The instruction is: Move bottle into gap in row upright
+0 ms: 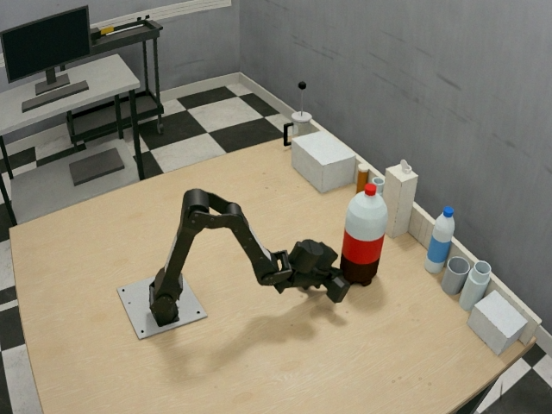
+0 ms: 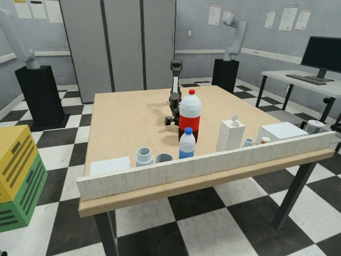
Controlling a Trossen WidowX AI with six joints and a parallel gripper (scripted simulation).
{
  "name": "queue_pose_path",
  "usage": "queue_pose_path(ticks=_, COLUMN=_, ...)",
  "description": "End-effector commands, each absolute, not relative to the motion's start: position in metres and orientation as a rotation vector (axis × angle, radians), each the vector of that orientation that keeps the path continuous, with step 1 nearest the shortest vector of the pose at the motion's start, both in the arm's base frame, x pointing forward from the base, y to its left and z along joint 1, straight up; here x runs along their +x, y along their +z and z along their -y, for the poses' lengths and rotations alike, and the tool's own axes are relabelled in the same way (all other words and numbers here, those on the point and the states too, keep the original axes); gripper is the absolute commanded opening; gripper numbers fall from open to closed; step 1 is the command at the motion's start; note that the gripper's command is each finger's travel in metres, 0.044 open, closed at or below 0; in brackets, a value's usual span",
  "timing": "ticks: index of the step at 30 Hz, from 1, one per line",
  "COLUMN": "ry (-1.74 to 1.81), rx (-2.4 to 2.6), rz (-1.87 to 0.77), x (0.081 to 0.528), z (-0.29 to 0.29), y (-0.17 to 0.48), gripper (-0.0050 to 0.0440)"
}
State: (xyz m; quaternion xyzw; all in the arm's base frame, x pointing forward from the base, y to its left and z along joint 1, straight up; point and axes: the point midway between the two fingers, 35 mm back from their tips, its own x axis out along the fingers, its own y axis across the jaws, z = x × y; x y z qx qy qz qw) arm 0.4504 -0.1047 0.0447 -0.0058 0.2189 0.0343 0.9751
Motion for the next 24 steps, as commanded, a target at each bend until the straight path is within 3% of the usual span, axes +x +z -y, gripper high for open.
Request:
queue_pose_path(ticks=1, ry=0.070, rx=-0.018, rz=-0.419, x=0.4584, z=0.1045, y=0.0530, gripper=-0.0050)
queue_pose_path(ticks=24, ry=0.070, rx=-0.018, rz=-0.419, x=0.4628, z=0.1043, y=0.0532, gripper=-0.0050)
